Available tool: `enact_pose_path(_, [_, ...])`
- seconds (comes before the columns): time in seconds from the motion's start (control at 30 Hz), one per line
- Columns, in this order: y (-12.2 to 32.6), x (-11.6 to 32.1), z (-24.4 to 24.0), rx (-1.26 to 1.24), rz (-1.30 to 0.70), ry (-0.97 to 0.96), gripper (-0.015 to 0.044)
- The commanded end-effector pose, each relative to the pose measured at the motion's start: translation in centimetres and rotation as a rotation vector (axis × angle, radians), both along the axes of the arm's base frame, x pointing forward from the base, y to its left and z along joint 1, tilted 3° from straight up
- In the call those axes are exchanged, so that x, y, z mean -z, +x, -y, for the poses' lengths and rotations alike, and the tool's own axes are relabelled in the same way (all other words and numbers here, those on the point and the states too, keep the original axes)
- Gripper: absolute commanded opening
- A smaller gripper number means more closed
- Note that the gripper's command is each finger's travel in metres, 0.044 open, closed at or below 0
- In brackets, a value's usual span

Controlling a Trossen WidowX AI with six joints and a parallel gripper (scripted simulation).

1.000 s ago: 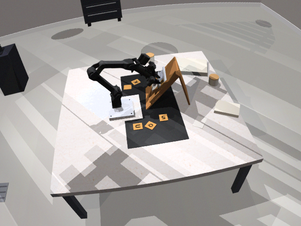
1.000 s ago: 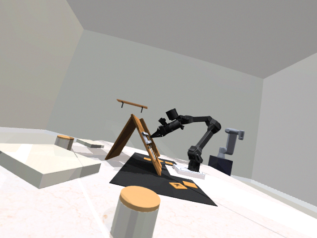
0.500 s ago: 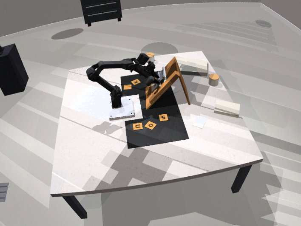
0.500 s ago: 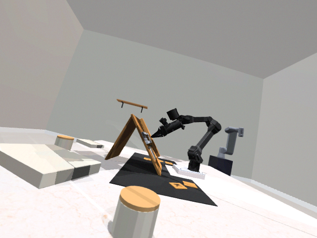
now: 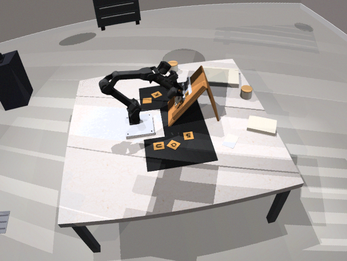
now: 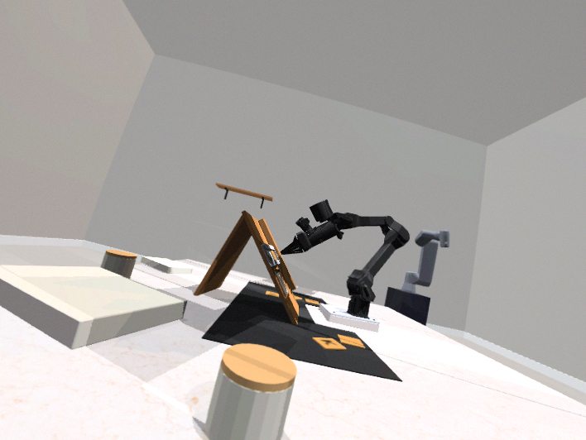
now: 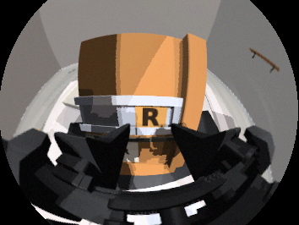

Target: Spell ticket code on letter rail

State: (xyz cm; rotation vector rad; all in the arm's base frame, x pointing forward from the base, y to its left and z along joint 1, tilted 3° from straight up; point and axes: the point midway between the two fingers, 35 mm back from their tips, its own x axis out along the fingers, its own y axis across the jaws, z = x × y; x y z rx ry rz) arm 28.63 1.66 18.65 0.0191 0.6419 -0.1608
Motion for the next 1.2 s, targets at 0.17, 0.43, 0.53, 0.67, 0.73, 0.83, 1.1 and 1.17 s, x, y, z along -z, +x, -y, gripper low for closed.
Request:
enact_pose_path(0.17, [-0.34,-0.32,-0.01,0.005,0.007,0.003,0.0295])
enact_pose_path(0.43, [-0.52,-0.43,-0.04,0.005,0.007,0.003,0.0295])
enact_pose_path(0.53, [-0.58,-0.49,-0.04,0.005,0.007,0.003,0.0295])
enact_pose_path(0.67, [-0.66,-0.57,-0.04,0.005,0.007,0.003,0.0295])
enact_pose_path(0.73, [-0.7,-0.61,-0.04,0.005,0.007,0.003,0.0295])
enact_pose_path(0.83, [-0.75,-0.67,-0.04,0.005,0.007,0.003,0.0295])
enact_pose_path(1.1, [-0.87,-0.85,-0.02,0.005,0.007,0.003,0.0295])
enact_pose_path(1.17, [-0.9,-0.89,-0.01,0.005,0.007,0.003,0.0295])
